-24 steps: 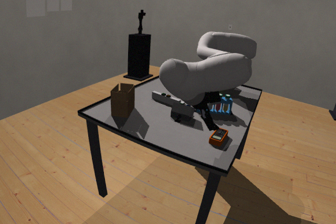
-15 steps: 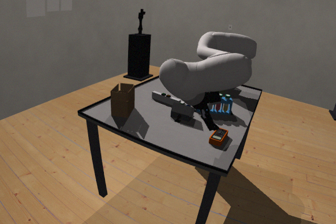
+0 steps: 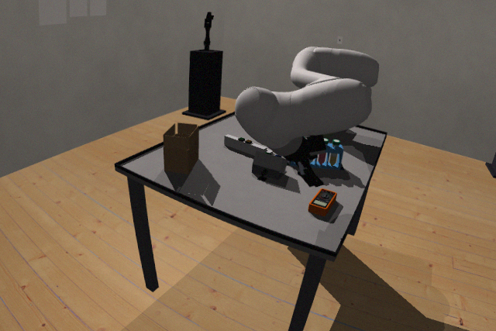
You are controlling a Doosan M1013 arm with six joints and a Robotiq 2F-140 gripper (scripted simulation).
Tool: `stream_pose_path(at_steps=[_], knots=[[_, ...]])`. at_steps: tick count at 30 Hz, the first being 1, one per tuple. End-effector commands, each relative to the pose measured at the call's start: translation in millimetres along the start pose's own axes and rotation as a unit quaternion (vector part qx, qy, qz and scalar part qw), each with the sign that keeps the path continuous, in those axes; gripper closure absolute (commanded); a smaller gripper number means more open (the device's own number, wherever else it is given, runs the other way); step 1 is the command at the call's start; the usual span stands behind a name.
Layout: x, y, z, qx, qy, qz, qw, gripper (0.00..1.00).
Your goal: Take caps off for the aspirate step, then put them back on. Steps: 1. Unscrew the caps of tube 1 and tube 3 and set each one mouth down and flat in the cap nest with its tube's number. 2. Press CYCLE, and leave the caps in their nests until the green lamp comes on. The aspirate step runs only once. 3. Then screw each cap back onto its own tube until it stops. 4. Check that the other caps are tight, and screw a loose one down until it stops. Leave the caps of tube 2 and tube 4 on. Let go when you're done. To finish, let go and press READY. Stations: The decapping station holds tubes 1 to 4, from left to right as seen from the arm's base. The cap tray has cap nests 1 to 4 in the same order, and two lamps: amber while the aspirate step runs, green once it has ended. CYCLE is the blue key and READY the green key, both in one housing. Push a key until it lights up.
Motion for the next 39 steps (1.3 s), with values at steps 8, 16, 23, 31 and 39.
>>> stream_pose_path(at_steps=[8,16,23,31,39], knots=[[-1.1,-1.5,1.1,0.0,-0.001,-0.001,1.0,0.59],[-1.1,-1.5,1.1,0.0,-0.001,-0.001,1.0,0.59],[-1.1,-1.5,1.1,0.0,-0.001,-0.001,1.0,0.59],[-26.1,-6.7,-2.2,-0.014,0.012,-0.048,0.999,0.59],[-64.5,-11.2,-11.2,-0.032,0.024,-0.092,0.995,0.59]])
Point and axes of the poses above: the point where the finger pads meet when closed, its own y axis out along the fingers, its own x axis across the jaws, z = x × y, the point moved 7 cm from there along -y, back along the fingers, and after that the axes turned 3 degrees about y, right-handed, at the moved point
